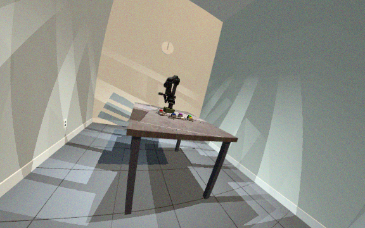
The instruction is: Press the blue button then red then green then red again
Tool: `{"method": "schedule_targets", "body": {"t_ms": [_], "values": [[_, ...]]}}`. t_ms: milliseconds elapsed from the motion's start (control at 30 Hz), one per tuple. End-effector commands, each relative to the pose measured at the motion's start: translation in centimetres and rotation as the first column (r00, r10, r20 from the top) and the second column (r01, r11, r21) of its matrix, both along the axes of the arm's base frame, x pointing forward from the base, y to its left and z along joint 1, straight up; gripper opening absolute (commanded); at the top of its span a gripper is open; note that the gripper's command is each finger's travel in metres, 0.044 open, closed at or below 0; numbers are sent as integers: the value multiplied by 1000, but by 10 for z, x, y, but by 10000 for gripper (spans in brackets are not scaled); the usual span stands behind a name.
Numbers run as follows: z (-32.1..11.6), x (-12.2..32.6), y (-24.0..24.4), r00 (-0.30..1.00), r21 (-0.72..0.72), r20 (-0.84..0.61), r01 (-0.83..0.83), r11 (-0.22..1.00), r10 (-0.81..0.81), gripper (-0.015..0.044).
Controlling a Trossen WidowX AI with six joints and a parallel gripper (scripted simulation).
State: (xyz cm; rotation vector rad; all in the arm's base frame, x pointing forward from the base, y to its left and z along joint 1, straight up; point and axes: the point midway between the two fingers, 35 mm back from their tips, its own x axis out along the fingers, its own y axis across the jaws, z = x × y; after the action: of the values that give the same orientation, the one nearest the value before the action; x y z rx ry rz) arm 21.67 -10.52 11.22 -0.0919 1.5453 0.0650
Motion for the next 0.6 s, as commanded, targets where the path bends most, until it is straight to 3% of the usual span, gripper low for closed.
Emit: {"method": "schedule_targets", "body": {"t_ms": [0, 133, 300, 567], "values": [[-1, -25, -26, 1000, 2, -7, -11, 1000, 11, 20], [-4, -26, -27, 1000, 2, -8, -12, 1000, 12, 20], [-60, -25, -28, 1000, 2, -8, -12, 1000, 12, 20], [-67, -25, -28, 1000, 2, -8, -12, 1000, 12, 20]]}}
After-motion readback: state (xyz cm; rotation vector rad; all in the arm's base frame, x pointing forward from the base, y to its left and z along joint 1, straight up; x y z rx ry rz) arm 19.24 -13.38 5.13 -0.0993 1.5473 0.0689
